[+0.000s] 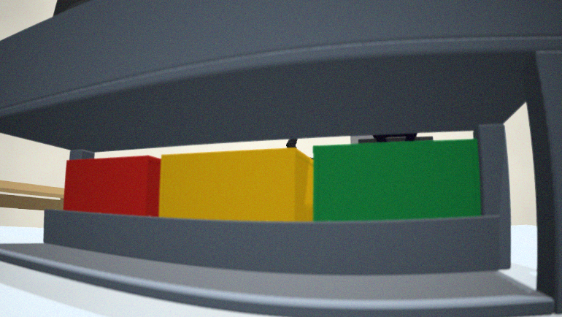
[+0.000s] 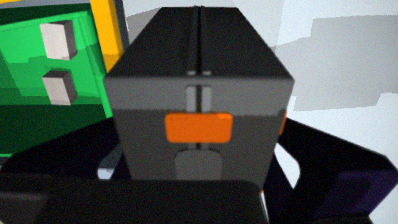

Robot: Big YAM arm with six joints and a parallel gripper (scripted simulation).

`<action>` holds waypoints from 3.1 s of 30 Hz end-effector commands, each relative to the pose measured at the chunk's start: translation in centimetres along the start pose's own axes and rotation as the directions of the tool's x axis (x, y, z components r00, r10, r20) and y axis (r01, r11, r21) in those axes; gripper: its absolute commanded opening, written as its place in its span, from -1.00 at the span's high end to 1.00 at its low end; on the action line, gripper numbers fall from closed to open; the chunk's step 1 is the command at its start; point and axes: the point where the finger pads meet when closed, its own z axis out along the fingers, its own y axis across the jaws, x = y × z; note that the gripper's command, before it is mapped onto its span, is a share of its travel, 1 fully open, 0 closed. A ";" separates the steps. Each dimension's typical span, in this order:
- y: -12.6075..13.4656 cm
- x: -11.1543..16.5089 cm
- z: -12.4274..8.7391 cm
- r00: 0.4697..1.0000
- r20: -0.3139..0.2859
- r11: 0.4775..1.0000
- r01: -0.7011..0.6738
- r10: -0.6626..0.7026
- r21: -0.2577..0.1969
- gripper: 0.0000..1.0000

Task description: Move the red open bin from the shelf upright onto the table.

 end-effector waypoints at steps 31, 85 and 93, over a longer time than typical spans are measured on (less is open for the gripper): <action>0.8 -0.1 -0.1 1.000 0.001 1.000 -0.010 0.010 -0.020 1.00; 0.7 -0.1 -0.1 1.000 0.001 1.000 -0.009 0.009 -0.019 -1.00; 0.7 -0.1 -0.1 1.000 0.001 1.000 -0.009 0.009 -0.019 -1.00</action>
